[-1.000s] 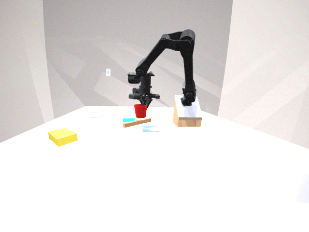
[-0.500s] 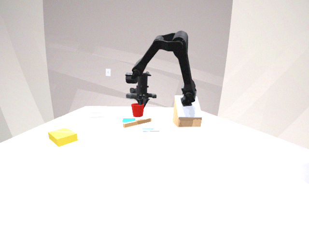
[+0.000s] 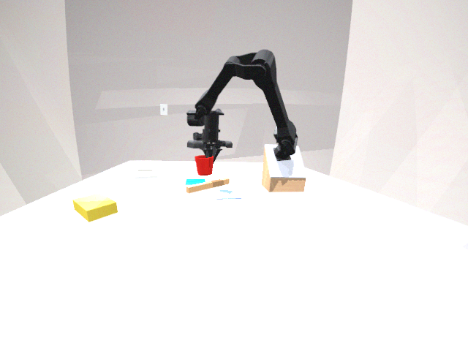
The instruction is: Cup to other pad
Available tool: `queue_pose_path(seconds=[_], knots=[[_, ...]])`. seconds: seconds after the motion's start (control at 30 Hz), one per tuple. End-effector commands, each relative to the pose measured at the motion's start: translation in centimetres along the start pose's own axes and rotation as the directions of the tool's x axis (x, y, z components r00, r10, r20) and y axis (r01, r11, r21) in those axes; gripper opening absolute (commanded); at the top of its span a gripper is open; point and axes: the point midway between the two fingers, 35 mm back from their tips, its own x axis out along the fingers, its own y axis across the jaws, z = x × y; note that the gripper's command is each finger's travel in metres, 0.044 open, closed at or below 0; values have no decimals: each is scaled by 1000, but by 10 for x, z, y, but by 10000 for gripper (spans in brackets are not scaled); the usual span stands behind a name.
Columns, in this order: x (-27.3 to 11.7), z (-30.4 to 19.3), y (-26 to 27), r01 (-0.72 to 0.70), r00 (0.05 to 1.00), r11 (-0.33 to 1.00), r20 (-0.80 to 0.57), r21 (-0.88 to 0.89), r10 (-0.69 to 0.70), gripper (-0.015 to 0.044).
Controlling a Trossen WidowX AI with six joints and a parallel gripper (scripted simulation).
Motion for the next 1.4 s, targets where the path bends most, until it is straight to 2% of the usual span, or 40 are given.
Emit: queue_pose_path(seconds=[0.0, 1.37], knots=[[-1, 8, 0, 2, 1000, 1000, 2, -1, -2, 0], [5, 67, 1, 2, 1000, 1000, 4, -3, -2, 0]])
